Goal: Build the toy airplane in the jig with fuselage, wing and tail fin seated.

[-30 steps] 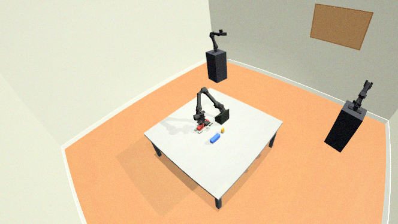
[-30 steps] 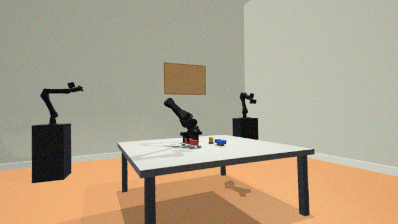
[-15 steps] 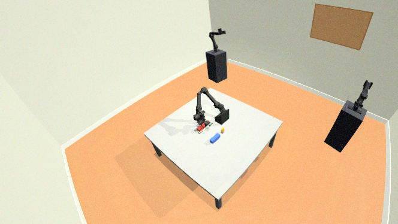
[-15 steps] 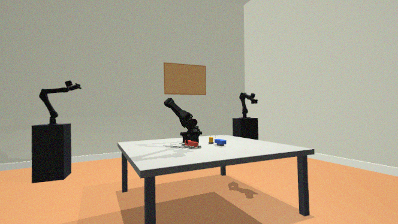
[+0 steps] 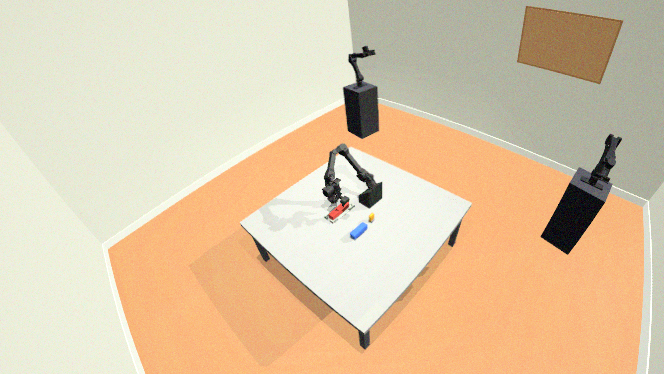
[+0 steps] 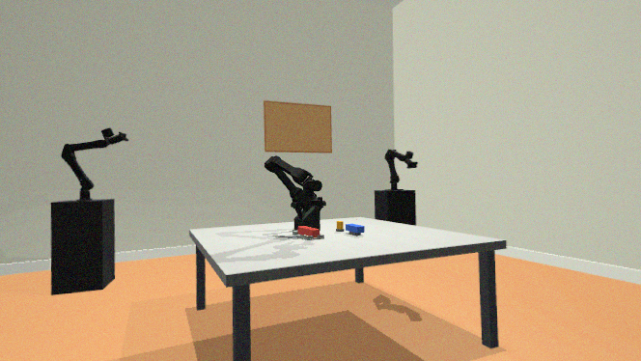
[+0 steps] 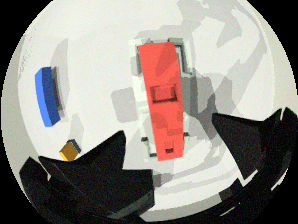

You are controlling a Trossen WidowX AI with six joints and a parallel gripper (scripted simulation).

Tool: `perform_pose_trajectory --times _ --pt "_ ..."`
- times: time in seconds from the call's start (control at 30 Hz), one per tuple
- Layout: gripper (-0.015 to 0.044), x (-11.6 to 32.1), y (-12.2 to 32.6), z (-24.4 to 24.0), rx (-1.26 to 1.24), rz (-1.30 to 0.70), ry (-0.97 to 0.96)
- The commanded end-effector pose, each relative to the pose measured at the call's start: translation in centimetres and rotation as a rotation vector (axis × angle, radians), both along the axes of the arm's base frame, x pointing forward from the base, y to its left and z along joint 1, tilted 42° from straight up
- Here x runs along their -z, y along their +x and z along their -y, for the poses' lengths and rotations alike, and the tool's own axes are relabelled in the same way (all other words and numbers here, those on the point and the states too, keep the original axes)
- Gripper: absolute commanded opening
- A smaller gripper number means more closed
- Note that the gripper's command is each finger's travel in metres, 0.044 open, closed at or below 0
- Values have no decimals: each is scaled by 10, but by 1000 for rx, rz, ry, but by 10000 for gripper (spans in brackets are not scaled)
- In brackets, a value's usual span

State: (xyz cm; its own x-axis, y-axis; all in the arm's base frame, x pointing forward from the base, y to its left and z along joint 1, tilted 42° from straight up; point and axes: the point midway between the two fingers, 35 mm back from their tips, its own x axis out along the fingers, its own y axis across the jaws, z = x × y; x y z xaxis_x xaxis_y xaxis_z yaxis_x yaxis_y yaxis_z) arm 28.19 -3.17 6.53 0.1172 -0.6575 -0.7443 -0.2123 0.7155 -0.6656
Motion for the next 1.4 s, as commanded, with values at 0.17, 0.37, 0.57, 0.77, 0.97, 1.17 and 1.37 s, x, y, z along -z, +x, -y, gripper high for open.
perform_pose_trajectory --times 0.17,0.37,0.57,0.77,0.97,1.17,1.37 --pt "440 -36 -6 -31 -1 15 1" --pt "440 -32 -5 -28 41 53 8" --pt "440 -6 16 -66 38 52 23" --pt "440 52 33 -135 37 50 34" --pt "440 125 24 -199 40 54 25" --pt "440 145 18 -212 42 56 20" --pt "440 169 22 -191 42 56 20"
